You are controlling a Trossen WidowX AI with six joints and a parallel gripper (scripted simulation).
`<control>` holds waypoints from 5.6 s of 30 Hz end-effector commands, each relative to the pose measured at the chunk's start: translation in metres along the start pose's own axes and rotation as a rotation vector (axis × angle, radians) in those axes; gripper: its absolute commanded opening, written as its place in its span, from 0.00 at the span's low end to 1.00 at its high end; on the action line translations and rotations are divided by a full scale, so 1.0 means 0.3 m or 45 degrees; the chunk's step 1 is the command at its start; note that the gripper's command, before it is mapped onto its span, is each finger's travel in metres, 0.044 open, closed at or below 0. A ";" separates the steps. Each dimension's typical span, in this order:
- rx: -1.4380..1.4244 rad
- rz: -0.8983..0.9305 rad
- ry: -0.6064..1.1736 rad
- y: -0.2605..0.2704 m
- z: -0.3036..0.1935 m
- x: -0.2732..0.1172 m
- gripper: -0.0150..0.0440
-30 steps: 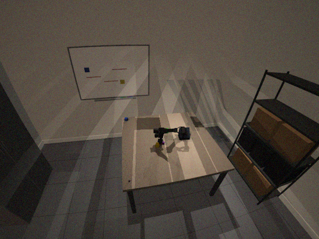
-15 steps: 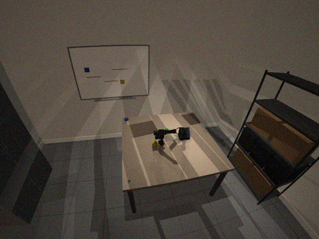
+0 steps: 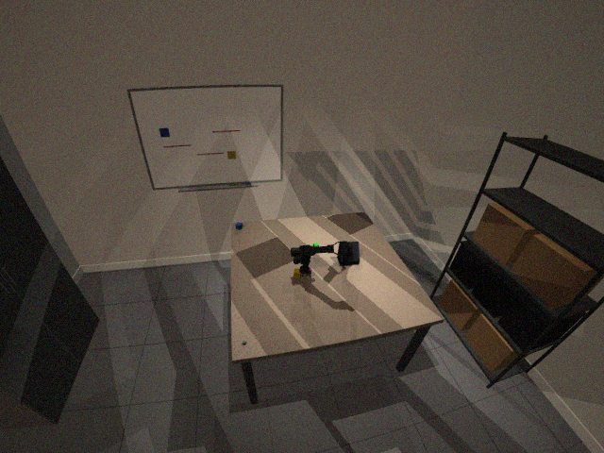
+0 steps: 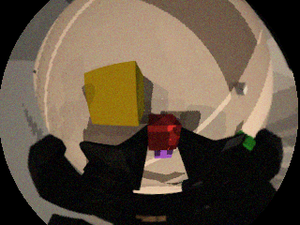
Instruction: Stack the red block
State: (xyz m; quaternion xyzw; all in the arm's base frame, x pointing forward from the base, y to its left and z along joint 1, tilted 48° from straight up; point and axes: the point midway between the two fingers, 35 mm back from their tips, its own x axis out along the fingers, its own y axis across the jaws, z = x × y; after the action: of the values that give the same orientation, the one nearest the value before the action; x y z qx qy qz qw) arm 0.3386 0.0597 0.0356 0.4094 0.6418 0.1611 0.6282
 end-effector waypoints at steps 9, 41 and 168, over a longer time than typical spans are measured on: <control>0.003 -0.003 -0.002 -0.001 0.002 -0.042 0.25; 0.006 -0.017 -0.007 -0.043 0.010 -0.397 0.25; 0.004 -0.028 -0.001 -0.830 -0.195 -0.243 1.00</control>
State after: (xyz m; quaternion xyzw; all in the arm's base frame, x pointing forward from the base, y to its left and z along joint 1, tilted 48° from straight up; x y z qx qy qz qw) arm 0.1941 -0.1282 -0.0851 0.4038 0.6462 0.1530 0.6292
